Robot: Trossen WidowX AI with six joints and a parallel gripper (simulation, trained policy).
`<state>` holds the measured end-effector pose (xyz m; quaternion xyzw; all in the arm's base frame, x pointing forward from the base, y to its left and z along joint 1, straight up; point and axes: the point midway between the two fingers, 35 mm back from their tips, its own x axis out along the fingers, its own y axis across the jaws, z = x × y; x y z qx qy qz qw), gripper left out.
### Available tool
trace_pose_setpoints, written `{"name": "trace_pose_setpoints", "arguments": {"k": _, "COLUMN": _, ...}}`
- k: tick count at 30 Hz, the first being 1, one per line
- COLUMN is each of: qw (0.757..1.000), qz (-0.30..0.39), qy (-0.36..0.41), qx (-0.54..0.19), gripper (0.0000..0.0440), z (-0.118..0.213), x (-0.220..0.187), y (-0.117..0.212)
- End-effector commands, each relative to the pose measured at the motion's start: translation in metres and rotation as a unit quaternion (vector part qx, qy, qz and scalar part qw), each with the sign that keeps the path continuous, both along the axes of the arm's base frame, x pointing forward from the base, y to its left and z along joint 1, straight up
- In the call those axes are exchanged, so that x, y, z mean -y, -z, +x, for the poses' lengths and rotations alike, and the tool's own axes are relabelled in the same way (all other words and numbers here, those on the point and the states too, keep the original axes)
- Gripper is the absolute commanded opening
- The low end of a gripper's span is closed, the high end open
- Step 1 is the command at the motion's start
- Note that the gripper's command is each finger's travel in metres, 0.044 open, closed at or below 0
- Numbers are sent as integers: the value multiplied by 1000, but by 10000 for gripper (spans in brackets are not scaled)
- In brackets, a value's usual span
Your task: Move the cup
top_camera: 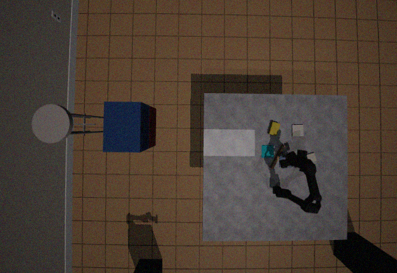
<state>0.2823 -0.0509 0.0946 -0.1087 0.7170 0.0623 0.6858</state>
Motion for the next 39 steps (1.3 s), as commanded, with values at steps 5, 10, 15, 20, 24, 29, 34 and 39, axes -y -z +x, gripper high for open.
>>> {"name": "trace_pose_setpoints", "arguments": {"k": 5, "qw": 1000, "qz": 3, "qy": -15, "qx": 24, "gripper": 12, "z": 14, "x": -10, "y": -19}}
{"name": "trace_pose_setpoints", "arguments": {"k": 10, "qw": 999, "qz": 3, "qy": -25, "qx": 39, "gripper": 11, "z": 24, "x": -20, "y": -27}}
{"name": "trace_pose_setpoints", "arguments": {"k": 15, "qw": 998, "qz": 5, "qy": -37, "qx": 55, "gripper": 11, "z": 34, "x": -34, "y": -33}}
{"name": "trace_pose_setpoints", "arguments": {"k": 20, "qw": 996, "qz": 7, "qy": -48, "qx": 71, "gripper": 6, "z": 43, "x": -49, "y": -37}}
{"name": "trace_pose_setpoints", "arguments": {"k": 24, "qw": 995, "qz": 8, "qy": -57, "qx": 82, "gripper": 2, "z": 50, "x": -63, "y": -38}}
{"name": "trace_pose_setpoints", "arguments": {"k": 29, "qw": 993, "qz": 11, "qy": -68, "qx": 94, "gripper": 0, "z": 56, "x": -80, "y": -36}}
{"name": "trace_pose_setpoints", "arguments": {"k": 34, "qw": 991, "qz": 15, "qy": -79, "qx": 103, "gripper": 0, "z": 61, "x": -99, "y": -32}}
{"name": "trace_pose_setpoints", "arguments": {"k": 39, "qw": 990, "qz": 19, "qy": -89, "qx": 109, "gripper": 0, "z": 63, "x": -118, "y": -26}}
